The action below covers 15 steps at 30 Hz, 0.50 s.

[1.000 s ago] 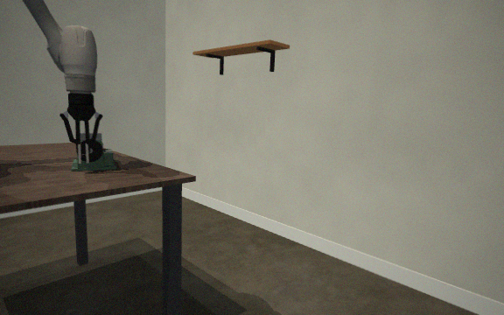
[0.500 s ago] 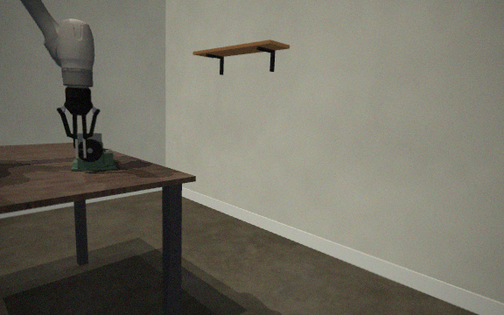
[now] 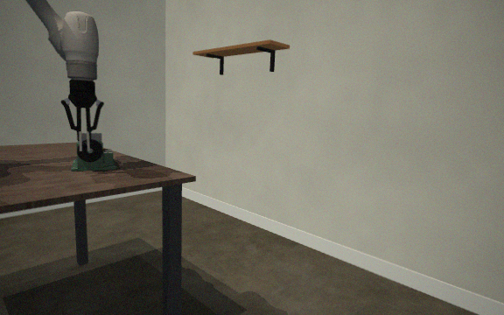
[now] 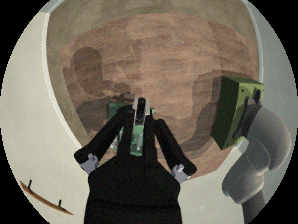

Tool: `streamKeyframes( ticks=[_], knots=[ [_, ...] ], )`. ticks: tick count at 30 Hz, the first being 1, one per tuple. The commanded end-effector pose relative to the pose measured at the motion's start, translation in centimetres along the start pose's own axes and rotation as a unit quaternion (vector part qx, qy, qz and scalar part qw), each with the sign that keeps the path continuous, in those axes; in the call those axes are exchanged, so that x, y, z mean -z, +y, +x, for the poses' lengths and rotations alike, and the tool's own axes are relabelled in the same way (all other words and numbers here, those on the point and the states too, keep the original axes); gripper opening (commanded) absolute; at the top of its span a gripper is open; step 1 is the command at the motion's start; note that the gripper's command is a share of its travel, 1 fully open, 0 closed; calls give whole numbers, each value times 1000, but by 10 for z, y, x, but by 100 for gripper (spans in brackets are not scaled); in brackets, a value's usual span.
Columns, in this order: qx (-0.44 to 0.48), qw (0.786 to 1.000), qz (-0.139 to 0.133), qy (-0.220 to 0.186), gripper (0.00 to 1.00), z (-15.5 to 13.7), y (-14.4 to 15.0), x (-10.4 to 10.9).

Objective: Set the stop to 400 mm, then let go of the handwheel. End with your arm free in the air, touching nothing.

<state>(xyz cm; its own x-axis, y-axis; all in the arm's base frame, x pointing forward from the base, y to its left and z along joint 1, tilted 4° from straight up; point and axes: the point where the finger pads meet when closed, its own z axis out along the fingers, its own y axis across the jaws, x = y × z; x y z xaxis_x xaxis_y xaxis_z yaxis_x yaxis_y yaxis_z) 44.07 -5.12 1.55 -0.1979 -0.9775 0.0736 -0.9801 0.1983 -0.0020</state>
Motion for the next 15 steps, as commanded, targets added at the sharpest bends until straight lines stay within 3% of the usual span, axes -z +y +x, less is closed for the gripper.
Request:
streamKeyframes(
  ticks=[1, 15],
  knots=[
    [0, 1000, 3, 0, 4, 0, -7, 3],
    [0, 1000, 3, 0, 4, 0, -21, 4]
  ],
)
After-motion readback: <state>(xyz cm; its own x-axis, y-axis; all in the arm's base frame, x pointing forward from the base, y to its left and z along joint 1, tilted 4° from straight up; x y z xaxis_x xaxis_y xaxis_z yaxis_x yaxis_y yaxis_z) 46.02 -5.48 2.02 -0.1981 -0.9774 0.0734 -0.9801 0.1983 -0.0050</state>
